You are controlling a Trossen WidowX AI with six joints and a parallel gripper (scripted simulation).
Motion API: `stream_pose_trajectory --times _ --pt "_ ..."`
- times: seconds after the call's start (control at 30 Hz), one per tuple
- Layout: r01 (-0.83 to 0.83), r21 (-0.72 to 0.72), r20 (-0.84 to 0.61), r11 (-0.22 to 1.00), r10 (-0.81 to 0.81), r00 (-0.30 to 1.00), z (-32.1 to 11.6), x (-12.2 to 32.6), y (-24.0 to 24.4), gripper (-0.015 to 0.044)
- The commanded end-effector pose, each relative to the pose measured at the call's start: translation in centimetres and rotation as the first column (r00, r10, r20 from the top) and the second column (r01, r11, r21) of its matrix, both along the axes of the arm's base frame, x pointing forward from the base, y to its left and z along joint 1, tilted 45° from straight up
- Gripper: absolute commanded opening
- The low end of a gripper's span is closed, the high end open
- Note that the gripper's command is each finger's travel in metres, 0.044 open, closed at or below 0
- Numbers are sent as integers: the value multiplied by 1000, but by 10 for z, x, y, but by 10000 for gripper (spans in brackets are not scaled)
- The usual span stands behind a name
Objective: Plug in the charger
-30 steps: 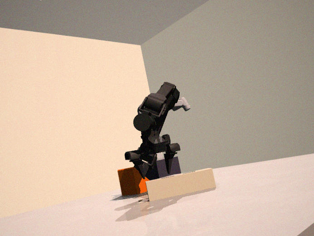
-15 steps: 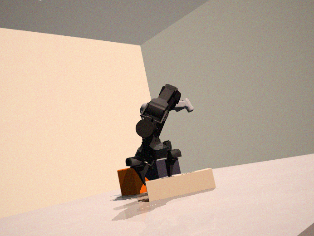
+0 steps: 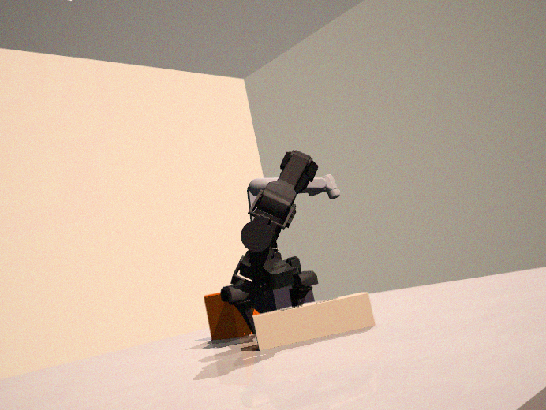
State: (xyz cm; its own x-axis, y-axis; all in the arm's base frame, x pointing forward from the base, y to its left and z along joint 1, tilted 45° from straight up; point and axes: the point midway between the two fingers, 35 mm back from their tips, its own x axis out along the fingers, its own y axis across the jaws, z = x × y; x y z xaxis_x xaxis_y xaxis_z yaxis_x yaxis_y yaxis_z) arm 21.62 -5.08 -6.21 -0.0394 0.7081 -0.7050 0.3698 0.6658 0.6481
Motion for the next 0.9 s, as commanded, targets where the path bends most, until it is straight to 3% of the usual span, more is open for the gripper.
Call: stream_pose_trajectory --times 0.0,0.07,0.47,0.67,0.77,0.87 --pt "5 8 -9 1000 -5 1000 -4 -2 5 440" --pt "5 8 -9 1000 -5 1000 -4 -2 5 440" --pt "-1 2 -2 1000 1 1000 -2 -1 2 125" --pt "-1 2 -2 1000 1 1000 -2 -1 2 85" --pt "0 2 -2 1000 0 1000 1 0 -1 6" --pt "1 2 -4 1000 -1 1000 9 -1 -9 0"
